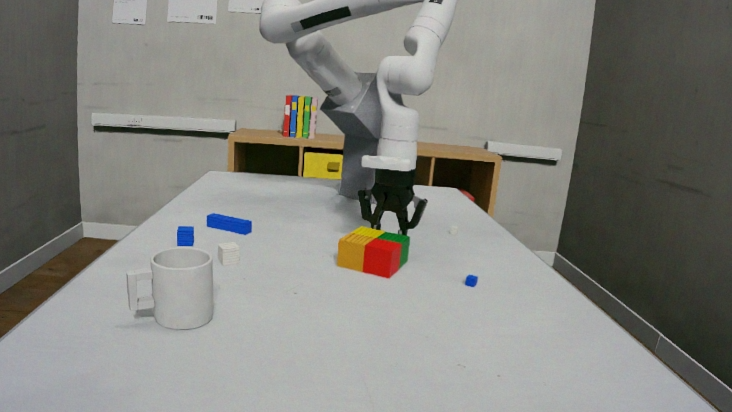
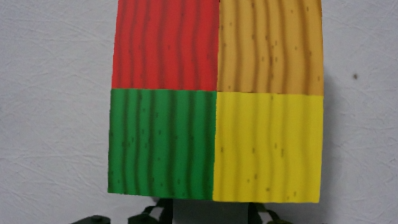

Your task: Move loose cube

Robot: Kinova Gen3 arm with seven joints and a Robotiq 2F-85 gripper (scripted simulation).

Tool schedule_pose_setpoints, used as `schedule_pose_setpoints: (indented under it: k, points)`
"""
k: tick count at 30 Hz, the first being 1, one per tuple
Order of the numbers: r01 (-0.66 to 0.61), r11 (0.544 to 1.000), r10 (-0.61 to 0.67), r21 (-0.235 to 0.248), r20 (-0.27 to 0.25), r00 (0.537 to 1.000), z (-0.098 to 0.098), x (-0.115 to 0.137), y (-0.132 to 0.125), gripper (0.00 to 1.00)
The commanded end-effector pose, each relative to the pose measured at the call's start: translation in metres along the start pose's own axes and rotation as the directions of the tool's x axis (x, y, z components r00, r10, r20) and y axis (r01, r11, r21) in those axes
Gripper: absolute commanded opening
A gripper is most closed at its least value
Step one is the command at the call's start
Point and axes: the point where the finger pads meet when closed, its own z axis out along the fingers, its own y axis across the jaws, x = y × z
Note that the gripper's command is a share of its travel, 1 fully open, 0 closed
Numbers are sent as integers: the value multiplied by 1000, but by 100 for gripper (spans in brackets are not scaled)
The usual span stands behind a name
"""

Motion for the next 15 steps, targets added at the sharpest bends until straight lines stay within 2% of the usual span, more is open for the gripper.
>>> schedule_pose_setpoints:
  k: [1,15]
  points:
    - [-4,1000,4,3,-3,1000,-1,-1,-1,54]
    - [-4,1000,4,2,-3,1000,-9,-1,-1,54]
